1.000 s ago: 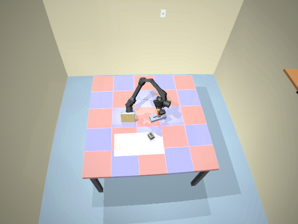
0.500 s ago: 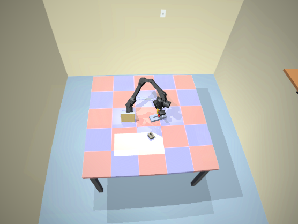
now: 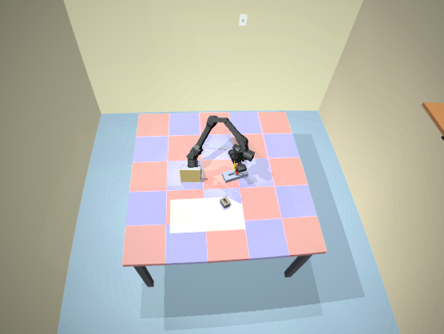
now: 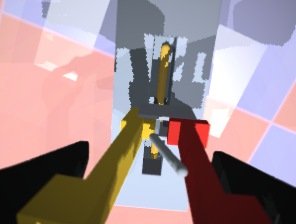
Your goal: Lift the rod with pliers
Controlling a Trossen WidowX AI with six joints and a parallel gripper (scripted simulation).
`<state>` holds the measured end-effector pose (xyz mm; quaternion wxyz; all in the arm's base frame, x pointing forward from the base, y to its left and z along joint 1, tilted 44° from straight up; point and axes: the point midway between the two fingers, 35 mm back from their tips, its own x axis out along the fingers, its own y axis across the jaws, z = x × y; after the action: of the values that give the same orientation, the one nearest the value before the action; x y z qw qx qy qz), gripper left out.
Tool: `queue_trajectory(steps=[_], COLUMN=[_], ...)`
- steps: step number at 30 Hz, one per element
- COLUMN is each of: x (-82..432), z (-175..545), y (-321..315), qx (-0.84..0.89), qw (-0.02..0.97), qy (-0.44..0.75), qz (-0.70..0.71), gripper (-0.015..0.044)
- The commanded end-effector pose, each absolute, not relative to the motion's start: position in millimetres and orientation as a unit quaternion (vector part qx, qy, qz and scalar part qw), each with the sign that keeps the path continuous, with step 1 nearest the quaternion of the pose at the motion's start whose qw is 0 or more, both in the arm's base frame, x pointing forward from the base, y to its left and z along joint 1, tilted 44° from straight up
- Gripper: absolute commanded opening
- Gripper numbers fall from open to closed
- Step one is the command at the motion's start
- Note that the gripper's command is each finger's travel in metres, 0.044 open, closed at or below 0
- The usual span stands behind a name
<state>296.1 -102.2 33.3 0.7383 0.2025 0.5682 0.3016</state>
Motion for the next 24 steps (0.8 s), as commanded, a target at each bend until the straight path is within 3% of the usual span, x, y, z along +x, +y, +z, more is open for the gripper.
queue_trajectory(steps=[1,24], x=[297.3,297.8], z=[32.7,31.1], y=[-103.1,-105.0], qx=[0.204,0.203], qw=[0.740,0.740], qy=[0.567,0.567], qz=[0.300,0.300], gripper=[0.0290,0.0259])
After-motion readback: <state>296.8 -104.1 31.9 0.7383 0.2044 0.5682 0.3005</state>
